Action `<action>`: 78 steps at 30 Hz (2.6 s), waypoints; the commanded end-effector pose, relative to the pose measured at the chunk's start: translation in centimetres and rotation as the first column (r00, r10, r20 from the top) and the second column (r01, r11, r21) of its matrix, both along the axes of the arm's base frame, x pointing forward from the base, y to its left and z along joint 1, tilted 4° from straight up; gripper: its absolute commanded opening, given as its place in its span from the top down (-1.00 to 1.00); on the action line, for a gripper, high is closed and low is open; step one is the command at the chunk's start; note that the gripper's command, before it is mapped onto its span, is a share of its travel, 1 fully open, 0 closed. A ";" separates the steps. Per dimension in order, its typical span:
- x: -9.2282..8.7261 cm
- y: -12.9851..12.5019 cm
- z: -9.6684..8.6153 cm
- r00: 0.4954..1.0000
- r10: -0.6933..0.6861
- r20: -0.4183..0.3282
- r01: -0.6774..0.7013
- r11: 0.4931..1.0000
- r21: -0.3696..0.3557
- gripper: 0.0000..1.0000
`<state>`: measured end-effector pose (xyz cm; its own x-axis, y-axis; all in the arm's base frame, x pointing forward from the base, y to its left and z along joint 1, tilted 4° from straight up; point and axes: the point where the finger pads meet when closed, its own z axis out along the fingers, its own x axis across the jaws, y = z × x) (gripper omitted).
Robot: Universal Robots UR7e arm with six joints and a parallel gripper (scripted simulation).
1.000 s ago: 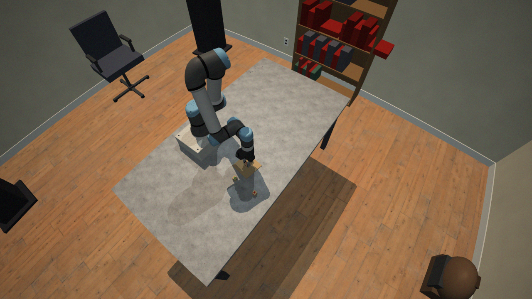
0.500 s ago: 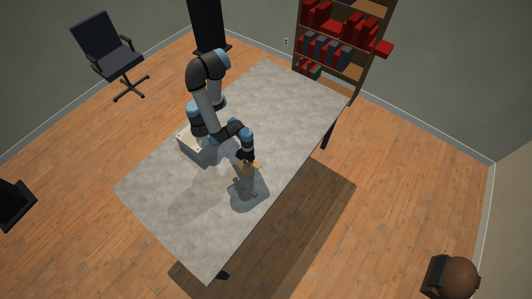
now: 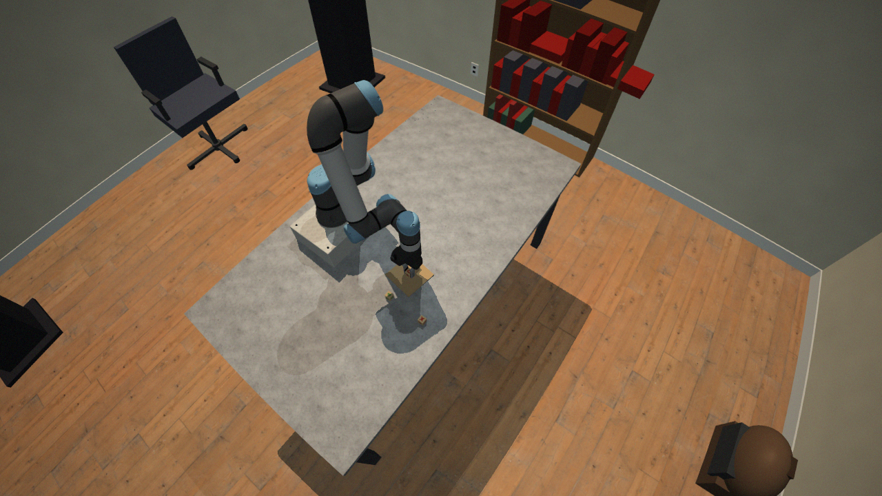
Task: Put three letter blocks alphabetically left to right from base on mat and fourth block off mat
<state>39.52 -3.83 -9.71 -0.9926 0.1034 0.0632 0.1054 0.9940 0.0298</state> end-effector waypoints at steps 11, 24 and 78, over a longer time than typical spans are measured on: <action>-0.1 0.1 0.0 1.000 0.002 -0.001 -0.002 1.000 0.000 0.01; -0.1 0.1 0.0 1.000 0.002 -0.001 -0.002 1.000 0.000 0.01; 0.6 -0.4 8.2 1.000 0.000 0.004 0.000 1.000 -0.002 -0.58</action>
<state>40.20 -4.10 -3.08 -0.9934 0.1019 0.0519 0.1034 0.9943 0.0267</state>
